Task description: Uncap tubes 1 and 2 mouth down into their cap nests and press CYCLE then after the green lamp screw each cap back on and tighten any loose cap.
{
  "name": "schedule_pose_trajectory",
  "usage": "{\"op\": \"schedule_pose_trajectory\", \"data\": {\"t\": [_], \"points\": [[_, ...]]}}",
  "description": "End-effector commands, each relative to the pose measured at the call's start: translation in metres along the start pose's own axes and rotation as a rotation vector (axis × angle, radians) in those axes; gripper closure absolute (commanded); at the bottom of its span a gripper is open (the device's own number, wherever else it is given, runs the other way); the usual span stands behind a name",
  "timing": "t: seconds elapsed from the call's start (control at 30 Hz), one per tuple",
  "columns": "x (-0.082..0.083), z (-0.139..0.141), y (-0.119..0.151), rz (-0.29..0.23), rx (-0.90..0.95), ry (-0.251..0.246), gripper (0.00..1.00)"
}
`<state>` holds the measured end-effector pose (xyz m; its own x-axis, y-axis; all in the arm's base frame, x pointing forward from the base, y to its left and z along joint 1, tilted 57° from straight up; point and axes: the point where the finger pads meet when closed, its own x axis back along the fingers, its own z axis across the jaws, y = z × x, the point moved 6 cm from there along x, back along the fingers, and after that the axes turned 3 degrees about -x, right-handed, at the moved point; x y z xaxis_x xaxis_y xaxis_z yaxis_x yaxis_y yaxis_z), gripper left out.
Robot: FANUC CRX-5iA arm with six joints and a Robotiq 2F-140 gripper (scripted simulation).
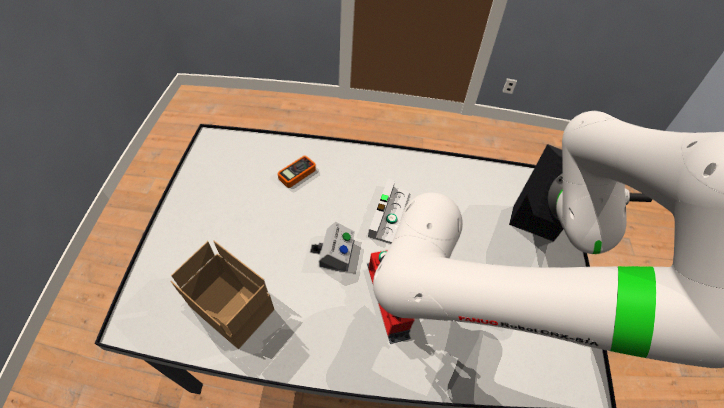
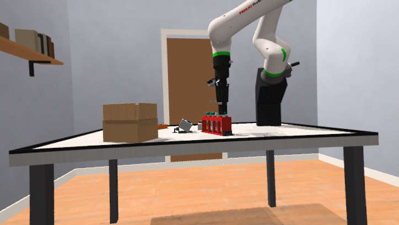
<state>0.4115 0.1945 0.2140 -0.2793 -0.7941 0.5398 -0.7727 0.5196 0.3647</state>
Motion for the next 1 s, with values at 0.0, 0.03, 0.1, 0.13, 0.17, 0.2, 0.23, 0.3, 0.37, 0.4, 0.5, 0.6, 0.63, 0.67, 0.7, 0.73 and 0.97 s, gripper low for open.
{"op": "schedule_pose_trajectory", "data": {"t": [0.0, 0.03, 0.1, 0.13, 0.17, 0.2, 0.23, 0.3, 0.37, 0.4, 0.5, 0.6, 0.63, 0.67, 0.7, 0.73, 0.97], "points": [[0.0005, -0.0002, -0.0004, 0.000, 0.001, -0.001, 0.70], [0.0006, -0.0002, -0.0004, 0.000, 0.001, -0.001, 0.70], [0.0005, -0.0002, -0.0004, 0.000, 0.001, -0.001, 0.70], [0.0005, -0.0002, -0.0004, 0.000, 0.001, -0.001, 0.70], [0.0005, -0.0002, -0.0004, 0.000, 0.001, -0.001, 0.70], [0.0005, -0.0002, -0.0004, 0.000, 0.001, -0.001, 0.70], [0.0005, -0.0002, -0.0004, 0.000, 0.001, -0.001, 0.70], [0.0005, -0.0002, -0.0004, 0.000, 0.001, -0.001, 0.70], [0.0005, -0.0002, -0.0004, 0.000, 0.001, -0.001, 0.70], [0.0005, -0.0002, -0.0004, 0.000, -0.049, -0.001, 0.70], [0.0005, -0.0001, -0.0005, 0.000, -0.199, -0.001, 0.70], [0.0005, -0.0002, -0.0004, 0.000, -0.349, -0.001, 0.70], [0.0005, -0.0002, -0.0004, 0.000, -0.399, -0.001, 0.70], [0.0005, -0.0002, -0.0004, 0.000, -0.449, -0.001, 0.70], [0.0005, -0.0002, -0.0004, 0.000, -0.499, -0.001, 0.70], [0.0005, -0.0002, -0.0004, 0.000, -0.549, -0.001, 0.70], [0.0004, -0.0002, -0.0004, -0.001, -0.799, -0.001, 0.70]]}}
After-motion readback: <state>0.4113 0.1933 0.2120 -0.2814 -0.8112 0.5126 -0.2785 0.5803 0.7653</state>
